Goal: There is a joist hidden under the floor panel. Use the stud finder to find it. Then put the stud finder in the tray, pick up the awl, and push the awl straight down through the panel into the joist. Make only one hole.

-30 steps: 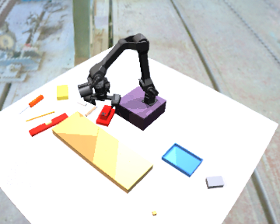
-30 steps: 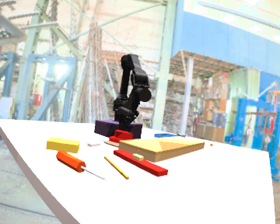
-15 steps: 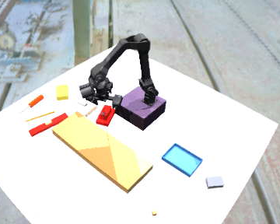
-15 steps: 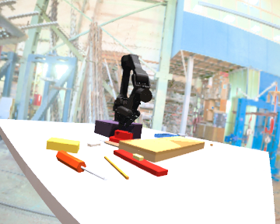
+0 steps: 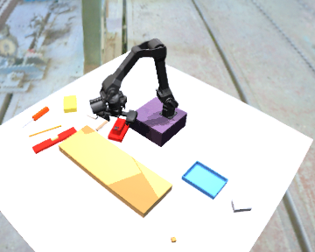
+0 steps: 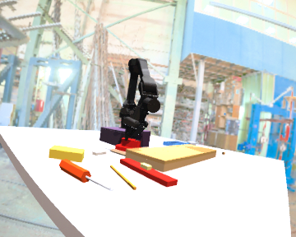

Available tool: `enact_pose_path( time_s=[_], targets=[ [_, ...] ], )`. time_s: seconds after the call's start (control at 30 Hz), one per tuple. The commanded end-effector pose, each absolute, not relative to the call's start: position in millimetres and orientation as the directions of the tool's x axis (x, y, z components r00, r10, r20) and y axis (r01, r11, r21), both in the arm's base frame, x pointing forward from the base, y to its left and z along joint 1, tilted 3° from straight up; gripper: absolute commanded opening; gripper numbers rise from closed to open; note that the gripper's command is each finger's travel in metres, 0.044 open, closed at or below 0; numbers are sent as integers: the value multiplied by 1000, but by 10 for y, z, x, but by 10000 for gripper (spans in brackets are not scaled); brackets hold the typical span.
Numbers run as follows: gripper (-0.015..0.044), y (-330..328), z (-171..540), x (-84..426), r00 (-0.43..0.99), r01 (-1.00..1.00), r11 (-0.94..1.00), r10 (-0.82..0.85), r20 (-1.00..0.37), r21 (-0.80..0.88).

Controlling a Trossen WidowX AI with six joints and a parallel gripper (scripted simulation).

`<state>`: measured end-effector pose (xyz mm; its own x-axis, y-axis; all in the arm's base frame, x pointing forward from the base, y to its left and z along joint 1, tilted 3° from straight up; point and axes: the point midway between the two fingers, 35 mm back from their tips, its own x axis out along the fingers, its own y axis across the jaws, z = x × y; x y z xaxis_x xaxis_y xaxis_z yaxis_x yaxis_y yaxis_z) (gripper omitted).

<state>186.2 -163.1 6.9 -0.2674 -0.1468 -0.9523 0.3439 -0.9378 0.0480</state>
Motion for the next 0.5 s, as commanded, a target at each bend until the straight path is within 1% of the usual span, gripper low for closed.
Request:
enact_pose_path(
  time_s=[0.0,0.47],
  targets=[
    [440,-1619,-20,1850,-272,341,-939,-138,-952,39],
    [440,-1621,-233,1835,-273,341,-939,-138,-952,38]
  ],
)
